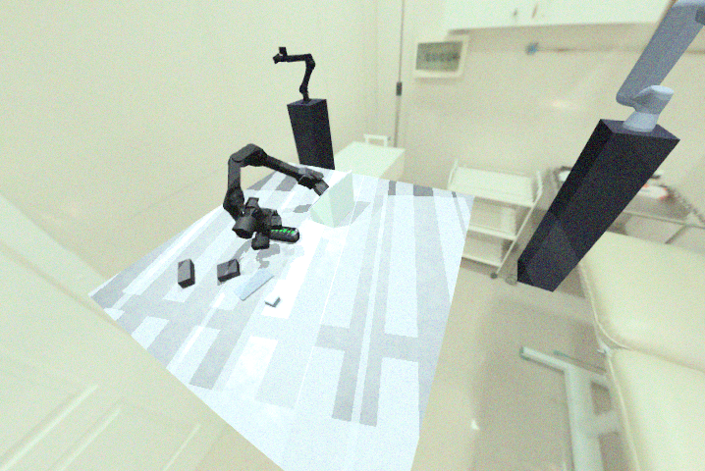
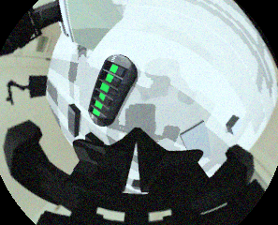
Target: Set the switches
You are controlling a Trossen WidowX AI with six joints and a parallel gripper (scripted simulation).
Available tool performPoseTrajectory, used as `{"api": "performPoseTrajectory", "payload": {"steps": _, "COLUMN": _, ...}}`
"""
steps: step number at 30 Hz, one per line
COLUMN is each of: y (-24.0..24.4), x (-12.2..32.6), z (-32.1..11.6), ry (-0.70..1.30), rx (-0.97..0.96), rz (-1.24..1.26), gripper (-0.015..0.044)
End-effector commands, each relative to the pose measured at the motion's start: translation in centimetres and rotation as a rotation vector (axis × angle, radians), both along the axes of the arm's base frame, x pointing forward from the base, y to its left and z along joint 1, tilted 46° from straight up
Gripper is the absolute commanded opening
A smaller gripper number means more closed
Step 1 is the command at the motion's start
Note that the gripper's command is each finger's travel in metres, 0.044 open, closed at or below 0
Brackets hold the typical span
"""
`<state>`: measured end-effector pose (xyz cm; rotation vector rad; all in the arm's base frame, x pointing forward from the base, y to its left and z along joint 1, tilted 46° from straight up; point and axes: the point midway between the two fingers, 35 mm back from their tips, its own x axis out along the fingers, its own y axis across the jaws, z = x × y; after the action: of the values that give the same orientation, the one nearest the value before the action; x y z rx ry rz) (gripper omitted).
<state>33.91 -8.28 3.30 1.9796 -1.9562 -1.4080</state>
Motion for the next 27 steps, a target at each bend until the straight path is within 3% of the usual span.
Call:
{"api": "performPoseTrajectory", "payload": {"steps": 1, "y": 0.4, "x": -1.7, "z": 0.9, "ry": -0.085, "rx": 0.019, "rz": -0.004, "gripper": 0.0}}
{"api": "performPoseTrajectory", "payload": {"steps": 14, "y": 1.0, "x": -8.6, "z": 1.3, "ry": -0.333, "rx": 0.115, "rz": 0.022, "gripper": 0.0}}
{"api": "performPoseTrajectory", "payload": {"steps": 27, "y": 1.2, "x": -15.7, "z": -1.4, "ry": -0.576, "rx": 0.224, "rz": 0.063, "gripper": 0.0}}
